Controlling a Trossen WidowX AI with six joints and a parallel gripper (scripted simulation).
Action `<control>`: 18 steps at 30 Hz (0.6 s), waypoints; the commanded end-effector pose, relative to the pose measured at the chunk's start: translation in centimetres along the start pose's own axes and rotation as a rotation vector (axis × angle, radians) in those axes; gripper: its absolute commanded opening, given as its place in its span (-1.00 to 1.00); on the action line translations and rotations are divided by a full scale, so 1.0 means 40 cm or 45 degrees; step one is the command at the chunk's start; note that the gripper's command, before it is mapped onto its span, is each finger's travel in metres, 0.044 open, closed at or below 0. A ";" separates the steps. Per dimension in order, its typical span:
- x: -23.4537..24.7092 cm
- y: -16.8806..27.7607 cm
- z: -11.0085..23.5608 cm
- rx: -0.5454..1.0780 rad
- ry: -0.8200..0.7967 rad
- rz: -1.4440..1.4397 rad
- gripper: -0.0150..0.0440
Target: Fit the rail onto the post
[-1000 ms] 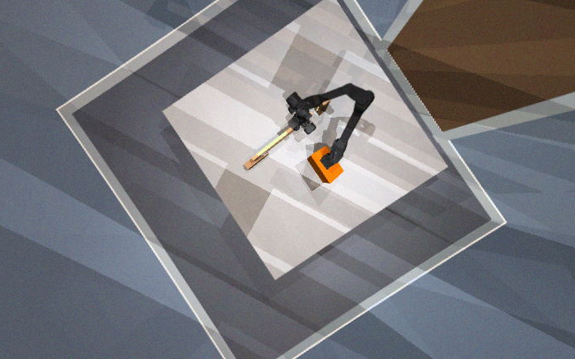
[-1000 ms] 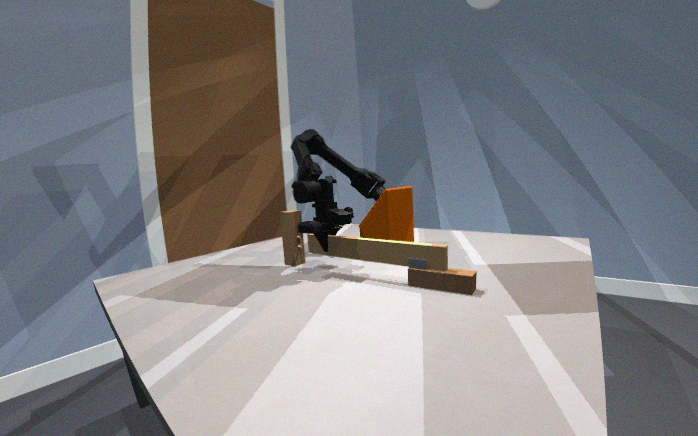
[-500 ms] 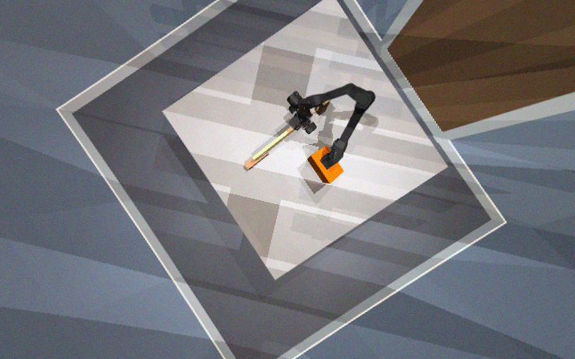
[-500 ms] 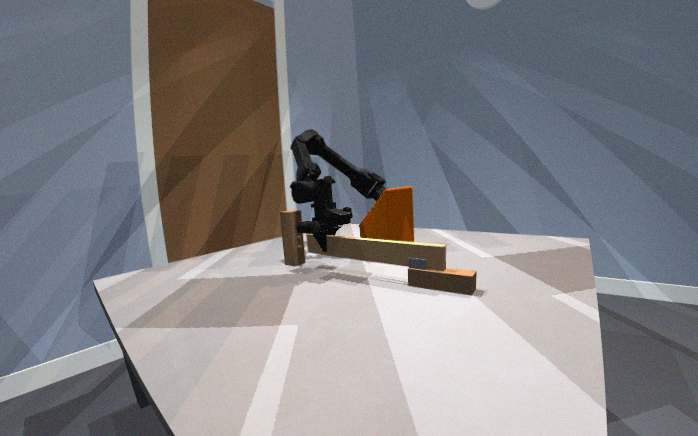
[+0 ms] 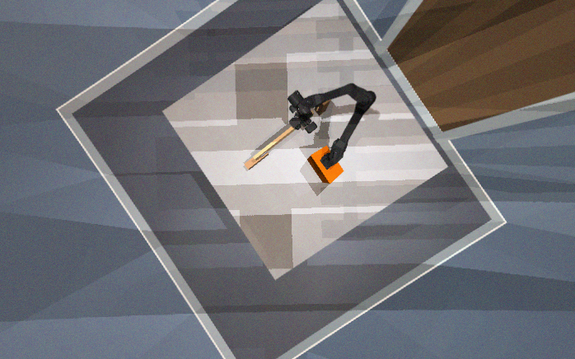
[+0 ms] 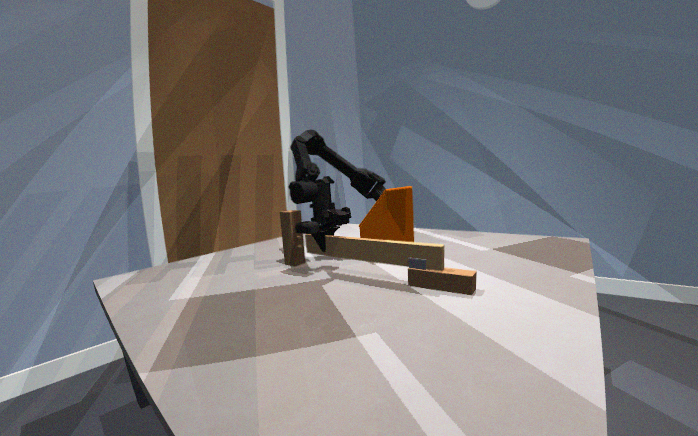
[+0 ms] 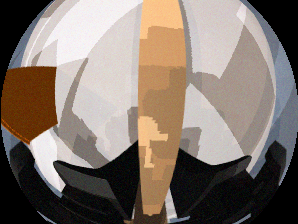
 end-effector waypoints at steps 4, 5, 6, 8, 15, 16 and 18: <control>-0.007 0.011 0.008 0.002 0.014 0.000 -0.49; -0.007 0.012 0.008 0.002 0.014 0.000 -0.49; -0.007 0.013 0.008 0.002 0.014 0.000 -0.49; -0.008 0.014 0.008 0.002 0.014 0.000 -0.49; -0.008 0.020 0.010 0.002 0.014 0.000 -0.49; -0.007 0.020 0.010 0.003 0.014 0.000 -0.49; -0.007 0.022 0.010 0.003 0.014 0.000 -0.49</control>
Point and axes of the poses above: the point midway between the two fingers, 35 mm back from their tips, its own z axis back along the fingers, its own x axis across the jaws, y = z × x, the point moved 1 cm from there along z, back along the fingers, and after that the axes turned 4 degrees about z, right-handed, at the moved point
